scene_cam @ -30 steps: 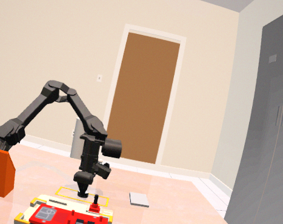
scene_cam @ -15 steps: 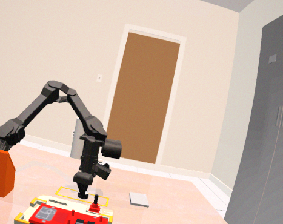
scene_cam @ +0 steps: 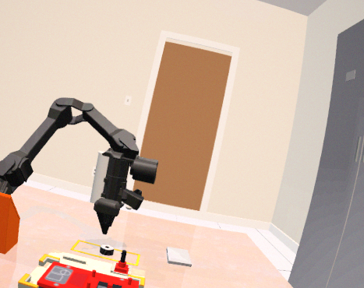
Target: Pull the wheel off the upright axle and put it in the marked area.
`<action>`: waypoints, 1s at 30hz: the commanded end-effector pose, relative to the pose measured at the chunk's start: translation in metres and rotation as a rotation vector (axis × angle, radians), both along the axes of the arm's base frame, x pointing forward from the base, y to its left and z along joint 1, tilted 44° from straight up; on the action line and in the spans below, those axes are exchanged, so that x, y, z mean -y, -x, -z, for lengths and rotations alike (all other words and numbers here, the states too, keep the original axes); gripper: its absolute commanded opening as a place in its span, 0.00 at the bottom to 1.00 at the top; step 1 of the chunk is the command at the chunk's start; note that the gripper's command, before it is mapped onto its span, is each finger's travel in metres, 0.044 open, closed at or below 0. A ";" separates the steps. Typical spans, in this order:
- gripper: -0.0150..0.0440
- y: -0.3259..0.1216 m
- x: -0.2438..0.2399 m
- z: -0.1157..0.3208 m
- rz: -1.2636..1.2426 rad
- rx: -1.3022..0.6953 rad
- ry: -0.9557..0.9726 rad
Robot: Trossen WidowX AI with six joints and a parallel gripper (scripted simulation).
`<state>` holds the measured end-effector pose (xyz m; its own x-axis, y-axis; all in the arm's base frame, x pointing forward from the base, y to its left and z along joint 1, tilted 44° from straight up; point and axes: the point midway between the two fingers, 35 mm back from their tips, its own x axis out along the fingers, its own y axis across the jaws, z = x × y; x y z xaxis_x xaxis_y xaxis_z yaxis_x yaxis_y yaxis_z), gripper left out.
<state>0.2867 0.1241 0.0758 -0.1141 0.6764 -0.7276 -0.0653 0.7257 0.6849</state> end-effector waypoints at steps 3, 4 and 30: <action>1.00 0.057 0.057 -0.012 0.006 -0.011 0.006; 1.00 0.063 0.060 -0.013 0.005 -0.011 0.004; 1.00 0.064 0.062 -0.014 0.004 -0.011 0.003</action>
<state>0.2236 0.0626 0.0900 -0.1153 0.6768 -0.7271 -0.0528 0.7267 0.6849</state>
